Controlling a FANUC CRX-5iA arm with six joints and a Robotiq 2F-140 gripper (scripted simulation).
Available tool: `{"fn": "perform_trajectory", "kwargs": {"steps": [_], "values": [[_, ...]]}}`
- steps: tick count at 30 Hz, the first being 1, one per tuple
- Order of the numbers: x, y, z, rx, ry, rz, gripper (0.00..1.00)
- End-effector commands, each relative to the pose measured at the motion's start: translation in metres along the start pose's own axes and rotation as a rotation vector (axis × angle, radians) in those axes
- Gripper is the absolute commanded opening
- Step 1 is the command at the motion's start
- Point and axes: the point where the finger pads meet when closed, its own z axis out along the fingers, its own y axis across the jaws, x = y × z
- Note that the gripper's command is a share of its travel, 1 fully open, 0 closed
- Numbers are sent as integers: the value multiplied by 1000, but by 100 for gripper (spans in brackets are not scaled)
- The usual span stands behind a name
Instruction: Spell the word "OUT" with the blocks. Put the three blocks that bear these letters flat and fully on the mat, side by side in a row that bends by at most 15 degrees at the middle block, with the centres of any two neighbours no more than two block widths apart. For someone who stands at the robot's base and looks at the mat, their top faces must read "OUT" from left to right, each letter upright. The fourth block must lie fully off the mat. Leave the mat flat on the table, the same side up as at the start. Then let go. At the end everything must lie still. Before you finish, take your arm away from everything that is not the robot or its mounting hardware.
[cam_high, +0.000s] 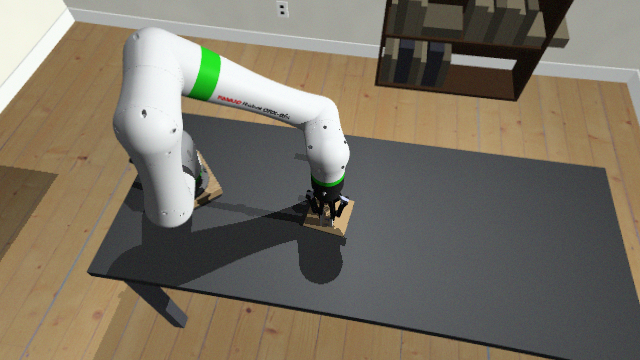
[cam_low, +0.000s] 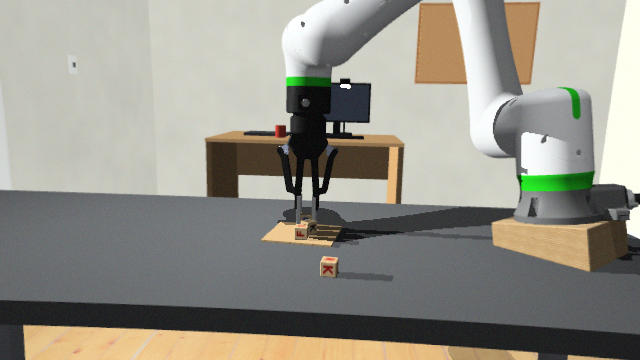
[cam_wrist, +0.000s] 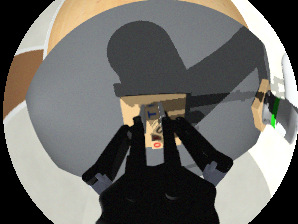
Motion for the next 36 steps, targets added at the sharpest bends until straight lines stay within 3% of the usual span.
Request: {"fn": "perform_trajectory", "kwargs": {"steps": [1,36], "values": [[0,0,0,0,0,0,13],[0,0,4,0,0,0,13]]}}
